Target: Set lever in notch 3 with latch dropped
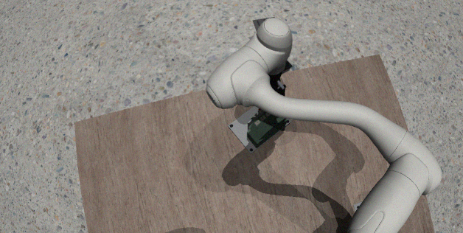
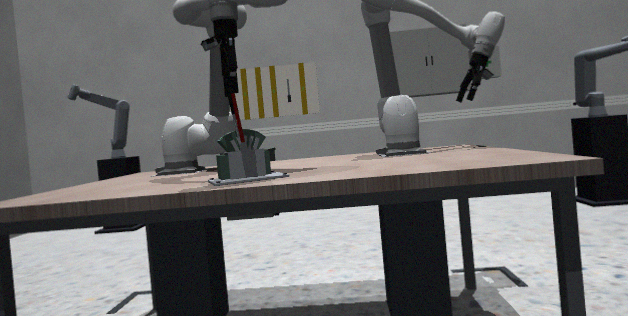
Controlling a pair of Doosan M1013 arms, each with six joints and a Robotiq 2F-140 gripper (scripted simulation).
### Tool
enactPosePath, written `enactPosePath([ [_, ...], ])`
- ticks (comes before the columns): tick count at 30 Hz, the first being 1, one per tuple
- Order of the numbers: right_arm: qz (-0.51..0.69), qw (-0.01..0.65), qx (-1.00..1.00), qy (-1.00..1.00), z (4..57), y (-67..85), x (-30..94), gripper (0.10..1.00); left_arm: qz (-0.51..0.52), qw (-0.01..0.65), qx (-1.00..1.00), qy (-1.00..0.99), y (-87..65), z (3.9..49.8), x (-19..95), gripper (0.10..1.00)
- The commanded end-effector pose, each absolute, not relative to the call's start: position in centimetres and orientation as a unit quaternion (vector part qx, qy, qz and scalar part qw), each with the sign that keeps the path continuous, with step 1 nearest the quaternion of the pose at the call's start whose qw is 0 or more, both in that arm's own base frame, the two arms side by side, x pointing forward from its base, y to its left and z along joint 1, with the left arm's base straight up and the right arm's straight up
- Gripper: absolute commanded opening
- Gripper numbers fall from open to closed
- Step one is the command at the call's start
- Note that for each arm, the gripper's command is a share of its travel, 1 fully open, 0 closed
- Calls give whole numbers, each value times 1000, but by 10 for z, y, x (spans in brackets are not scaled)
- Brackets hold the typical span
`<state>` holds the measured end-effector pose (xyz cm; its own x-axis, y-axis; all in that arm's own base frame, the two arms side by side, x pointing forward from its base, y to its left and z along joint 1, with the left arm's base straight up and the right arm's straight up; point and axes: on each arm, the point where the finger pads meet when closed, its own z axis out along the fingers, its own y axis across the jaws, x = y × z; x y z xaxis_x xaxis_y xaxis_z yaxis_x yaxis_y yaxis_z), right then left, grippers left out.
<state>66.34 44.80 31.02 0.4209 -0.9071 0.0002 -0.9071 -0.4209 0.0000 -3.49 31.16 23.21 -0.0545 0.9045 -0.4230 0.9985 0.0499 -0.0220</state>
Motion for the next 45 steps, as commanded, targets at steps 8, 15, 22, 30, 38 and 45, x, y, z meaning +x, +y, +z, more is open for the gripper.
enactPosePath([
  [8, 0, -1, 843, -538, 312, 448, 663, 611, -157, 149, 671, 709, 312, 233, -35, 1000],
  [15, 0, -1, 843, -538, 312, 448, 663, 611, -157, 149, 671, 709, 312, 233, -35, 1000],
  [22, 0, -1, 843, -538, 312, 448, 663, 611, -157, 149, 671, 709, 312, 233, -35, 1000],
  [30, 0, -1, 843, -538, 312, 448, 663, 611, -157, 149, 671, 709, 312, 233, -35, 1000],
  [38, 0, -1, 843, -538, 316, 448, 663, 611, -157, 149, 671, 709, 312, 233, -35, 1000],
  [45, 0, -1, 843, -538, 325, 448, 663, 611, -157, 149, 671, 709, 312, 233, -35, 1000],
])
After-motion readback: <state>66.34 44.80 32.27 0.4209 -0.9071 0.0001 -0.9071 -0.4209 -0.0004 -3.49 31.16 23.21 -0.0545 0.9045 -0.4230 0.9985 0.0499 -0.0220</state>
